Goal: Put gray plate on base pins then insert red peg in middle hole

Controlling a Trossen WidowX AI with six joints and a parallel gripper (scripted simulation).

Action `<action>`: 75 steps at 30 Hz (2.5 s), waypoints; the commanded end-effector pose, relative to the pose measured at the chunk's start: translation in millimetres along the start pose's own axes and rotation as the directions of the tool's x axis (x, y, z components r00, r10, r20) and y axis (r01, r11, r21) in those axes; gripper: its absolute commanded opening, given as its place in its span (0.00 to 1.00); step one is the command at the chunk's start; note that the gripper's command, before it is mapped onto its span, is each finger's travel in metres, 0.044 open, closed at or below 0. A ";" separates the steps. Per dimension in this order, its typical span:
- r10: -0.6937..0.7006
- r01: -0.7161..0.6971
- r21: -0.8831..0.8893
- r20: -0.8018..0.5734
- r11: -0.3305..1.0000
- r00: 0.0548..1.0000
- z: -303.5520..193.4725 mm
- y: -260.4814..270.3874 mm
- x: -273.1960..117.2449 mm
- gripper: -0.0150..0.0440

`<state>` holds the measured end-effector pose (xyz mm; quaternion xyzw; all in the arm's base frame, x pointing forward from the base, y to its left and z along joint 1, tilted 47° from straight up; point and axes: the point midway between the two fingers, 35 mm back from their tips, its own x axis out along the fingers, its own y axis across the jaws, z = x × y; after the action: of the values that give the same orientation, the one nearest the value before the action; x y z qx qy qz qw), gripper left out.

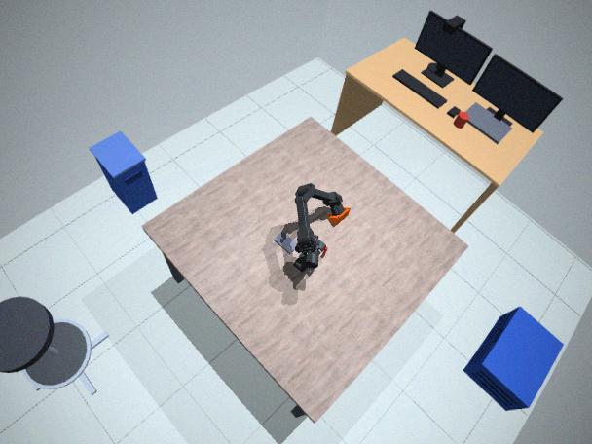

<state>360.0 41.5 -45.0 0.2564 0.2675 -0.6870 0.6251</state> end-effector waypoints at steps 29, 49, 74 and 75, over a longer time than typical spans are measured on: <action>0.018 -0.018 -0.048 -0.005 0.999 1.000 7.6 -4.3 -99.0 0.25; 0.011 -0.012 -0.034 -0.014 0.999 1.000 60.2 0.8 -75.6 0.25; -0.002 0.002 -0.008 -0.007 1.000 1.000 131.6 -10.9 -37.8 0.25; -0.003 0.003 -0.007 -0.007 1.000 1.000 134.3 -11.8 -36.2 0.25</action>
<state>352.8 -14.1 74.2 0.2579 0.2747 -0.6850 0.6235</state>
